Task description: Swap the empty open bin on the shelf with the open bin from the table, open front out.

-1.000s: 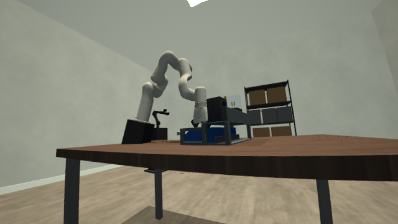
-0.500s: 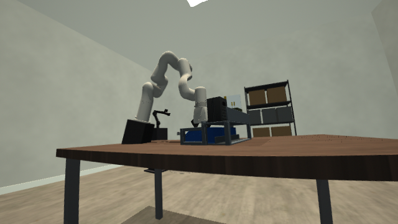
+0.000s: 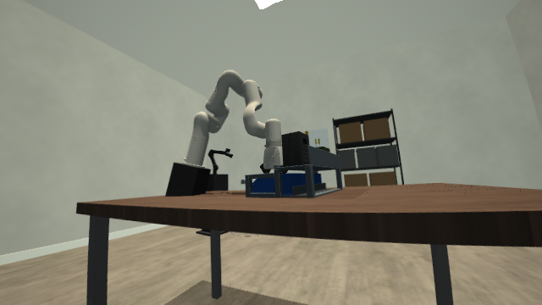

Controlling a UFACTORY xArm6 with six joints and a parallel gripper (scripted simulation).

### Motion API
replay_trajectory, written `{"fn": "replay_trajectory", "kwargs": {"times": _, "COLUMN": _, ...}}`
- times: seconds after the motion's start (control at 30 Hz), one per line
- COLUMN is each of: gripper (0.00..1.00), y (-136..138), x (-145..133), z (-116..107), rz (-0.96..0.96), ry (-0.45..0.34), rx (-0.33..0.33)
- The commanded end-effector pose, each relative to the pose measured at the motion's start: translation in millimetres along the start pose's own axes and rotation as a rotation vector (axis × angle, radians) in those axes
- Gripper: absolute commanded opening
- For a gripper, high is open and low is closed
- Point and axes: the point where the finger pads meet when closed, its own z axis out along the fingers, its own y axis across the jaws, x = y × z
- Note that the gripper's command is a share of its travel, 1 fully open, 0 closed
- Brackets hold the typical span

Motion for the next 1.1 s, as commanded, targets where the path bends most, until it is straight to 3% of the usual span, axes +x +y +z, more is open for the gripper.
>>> {"fn": "replay_trajectory", "kwargs": {"times": 0.0, "gripper": 0.95, "y": 1.5, "x": 0.4, "z": 1.9, "rz": 0.000, "ry": 0.001, "rx": -0.004}}
{"fn": "replay_trajectory", "kwargs": {"times": 1.07, "gripper": 0.95, "y": 1.6, "x": 0.4, "z": 13.6, "rz": 0.000, "ry": 0.001, "rx": -0.004}}
